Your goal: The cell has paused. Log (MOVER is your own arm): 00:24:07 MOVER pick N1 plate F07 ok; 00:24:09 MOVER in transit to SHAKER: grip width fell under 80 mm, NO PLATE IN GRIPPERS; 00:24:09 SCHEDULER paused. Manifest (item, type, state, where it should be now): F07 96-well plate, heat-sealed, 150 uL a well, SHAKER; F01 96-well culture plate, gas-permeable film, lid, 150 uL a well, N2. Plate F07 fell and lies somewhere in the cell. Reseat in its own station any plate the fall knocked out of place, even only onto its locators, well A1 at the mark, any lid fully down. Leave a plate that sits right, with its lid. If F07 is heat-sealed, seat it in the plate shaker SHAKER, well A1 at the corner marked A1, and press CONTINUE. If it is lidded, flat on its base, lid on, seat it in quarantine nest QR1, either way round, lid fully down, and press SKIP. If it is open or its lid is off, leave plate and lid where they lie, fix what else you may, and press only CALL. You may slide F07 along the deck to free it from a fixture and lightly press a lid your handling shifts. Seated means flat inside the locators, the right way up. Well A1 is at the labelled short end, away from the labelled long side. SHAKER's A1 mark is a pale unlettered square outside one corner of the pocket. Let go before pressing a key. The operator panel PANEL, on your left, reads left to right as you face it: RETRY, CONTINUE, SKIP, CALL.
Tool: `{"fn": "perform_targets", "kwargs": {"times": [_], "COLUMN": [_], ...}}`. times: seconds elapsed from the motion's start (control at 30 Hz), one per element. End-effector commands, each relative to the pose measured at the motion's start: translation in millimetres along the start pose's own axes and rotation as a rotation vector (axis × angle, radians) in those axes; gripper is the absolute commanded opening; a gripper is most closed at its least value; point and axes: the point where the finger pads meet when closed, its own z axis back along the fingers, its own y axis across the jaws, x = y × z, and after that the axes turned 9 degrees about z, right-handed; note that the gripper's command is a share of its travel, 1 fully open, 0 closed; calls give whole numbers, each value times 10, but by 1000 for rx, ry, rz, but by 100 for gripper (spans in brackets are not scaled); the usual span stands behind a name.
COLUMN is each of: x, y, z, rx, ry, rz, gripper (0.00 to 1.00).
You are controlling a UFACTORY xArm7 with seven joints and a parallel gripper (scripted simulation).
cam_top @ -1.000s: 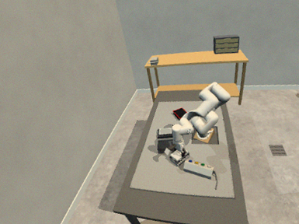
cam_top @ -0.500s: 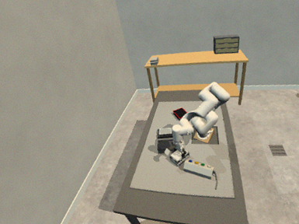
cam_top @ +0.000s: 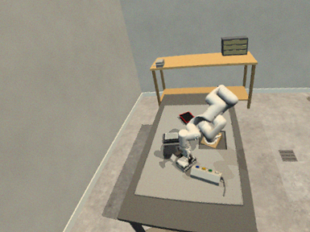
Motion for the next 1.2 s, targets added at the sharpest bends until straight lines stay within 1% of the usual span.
{"fn": "perform_targets", "kwargs": {"times": [0.0, 0.17, 0.2, 0.77, 1.07, 1.17], "x": [-12, -13, -13, -13, -12, -12], "y": [-1, -1, -1, -1, -1, -1], "z": [7, 7, 7, 7, 127, 140], "rx": [0, 0, 0, 0, 0, 0], "ry": [3, 3, 3, 3, 3, 3], "rz": [1, 1, 1, 1, 1, 1], "gripper": [0, 0, 100, 100, 100, 100]}}
